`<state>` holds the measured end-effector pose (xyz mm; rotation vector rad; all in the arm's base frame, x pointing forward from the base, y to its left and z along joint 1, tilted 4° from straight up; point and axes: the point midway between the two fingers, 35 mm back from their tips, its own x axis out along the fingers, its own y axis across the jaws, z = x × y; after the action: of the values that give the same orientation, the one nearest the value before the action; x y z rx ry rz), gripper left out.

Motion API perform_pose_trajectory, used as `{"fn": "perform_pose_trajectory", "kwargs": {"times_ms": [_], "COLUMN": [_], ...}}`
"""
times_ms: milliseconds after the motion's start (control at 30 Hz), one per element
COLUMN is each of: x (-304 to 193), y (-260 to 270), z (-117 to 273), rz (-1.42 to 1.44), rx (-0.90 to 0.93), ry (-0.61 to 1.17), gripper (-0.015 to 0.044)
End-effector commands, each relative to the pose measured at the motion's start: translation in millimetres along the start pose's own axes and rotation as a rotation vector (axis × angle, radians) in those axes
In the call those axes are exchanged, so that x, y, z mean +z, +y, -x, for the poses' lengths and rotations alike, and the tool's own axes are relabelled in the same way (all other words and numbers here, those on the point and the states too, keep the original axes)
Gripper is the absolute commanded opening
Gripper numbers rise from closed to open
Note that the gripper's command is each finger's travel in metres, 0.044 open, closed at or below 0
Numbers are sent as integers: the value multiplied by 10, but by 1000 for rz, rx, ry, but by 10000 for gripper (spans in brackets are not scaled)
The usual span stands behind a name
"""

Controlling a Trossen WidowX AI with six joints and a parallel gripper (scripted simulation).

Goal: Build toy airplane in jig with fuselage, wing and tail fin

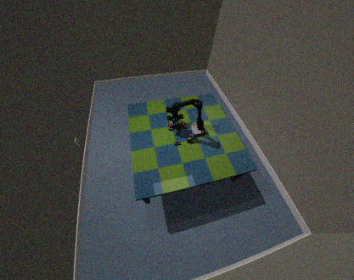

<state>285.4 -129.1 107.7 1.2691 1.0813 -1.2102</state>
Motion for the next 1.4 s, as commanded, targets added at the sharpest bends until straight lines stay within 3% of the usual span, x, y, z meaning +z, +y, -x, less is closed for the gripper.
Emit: {"fn": "perform_pose_trajectory", "kwargs": {"times_ms": [0,467,633,800,1300,1367], "x": [-7,-12,-7,-7,-7,-7], "y": [0,-5,-9,-9,-9,-9], "z": [-79,-229,-212,-212,-212,-212], "rz": [-4,-4,0,0,0,0], "rx": [0,0,-3,-3,-3,-3], "ry": [3,3,1,1,1,1], "gripper": [195,195,161,30,424,440]}}
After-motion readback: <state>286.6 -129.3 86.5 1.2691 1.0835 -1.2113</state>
